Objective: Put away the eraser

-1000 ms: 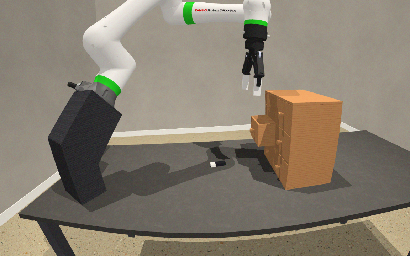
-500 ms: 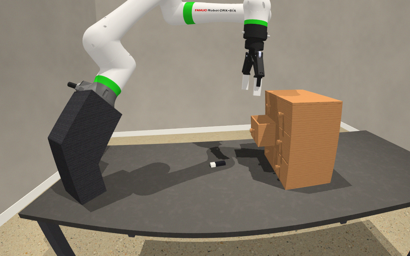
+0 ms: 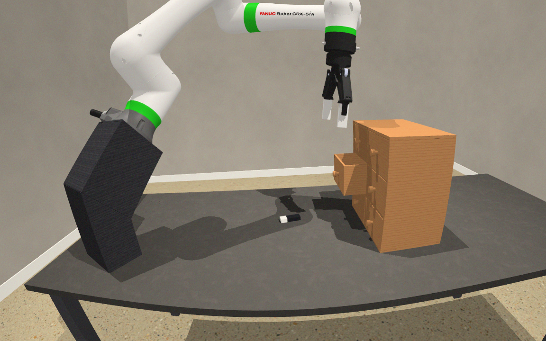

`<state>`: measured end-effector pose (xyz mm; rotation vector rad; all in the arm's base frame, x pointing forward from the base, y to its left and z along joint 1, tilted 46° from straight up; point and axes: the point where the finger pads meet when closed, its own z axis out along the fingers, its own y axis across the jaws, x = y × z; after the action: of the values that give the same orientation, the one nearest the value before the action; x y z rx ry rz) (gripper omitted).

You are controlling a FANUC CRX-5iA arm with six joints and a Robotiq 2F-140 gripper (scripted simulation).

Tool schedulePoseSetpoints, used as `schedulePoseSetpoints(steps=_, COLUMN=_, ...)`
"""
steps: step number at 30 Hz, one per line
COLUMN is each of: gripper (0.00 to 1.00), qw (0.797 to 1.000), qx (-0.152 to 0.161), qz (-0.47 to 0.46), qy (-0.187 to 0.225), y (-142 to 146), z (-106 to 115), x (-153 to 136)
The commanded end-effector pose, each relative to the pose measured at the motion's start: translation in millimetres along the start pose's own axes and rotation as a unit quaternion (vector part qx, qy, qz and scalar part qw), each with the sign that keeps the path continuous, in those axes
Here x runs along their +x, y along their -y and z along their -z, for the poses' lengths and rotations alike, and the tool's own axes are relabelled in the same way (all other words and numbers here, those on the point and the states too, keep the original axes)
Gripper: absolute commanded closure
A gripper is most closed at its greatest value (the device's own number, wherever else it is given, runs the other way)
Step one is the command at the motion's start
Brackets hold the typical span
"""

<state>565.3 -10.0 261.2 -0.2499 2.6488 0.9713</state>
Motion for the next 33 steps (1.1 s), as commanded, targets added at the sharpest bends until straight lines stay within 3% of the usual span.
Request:
schedulePoseSetpoints(steps=1, gripper=0.00, qw=1.000, qx=0.000, qz=0.000, qy=0.000, y=0.1, z=0.3, x=-0.1)
schedulePoseSetpoints(steps=16, gripper=0.00, qw=1.000, qx=0.001, qz=-0.003, qy=0.004, y=-0.8, z=4.8, x=5.8)
schedulePoseSetpoints(steps=30, gripper=0.00, qw=0.997, qx=0.014, qz=-0.047, qy=0.051, y=-12.5, z=66.2, x=85.6)
schedulePoseSetpoints(steps=33, gripper=0.00, qw=0.997, qx=0.015, qz=-0.050, qy=0.054, y=-13.4, z=70.5, x=91.2)
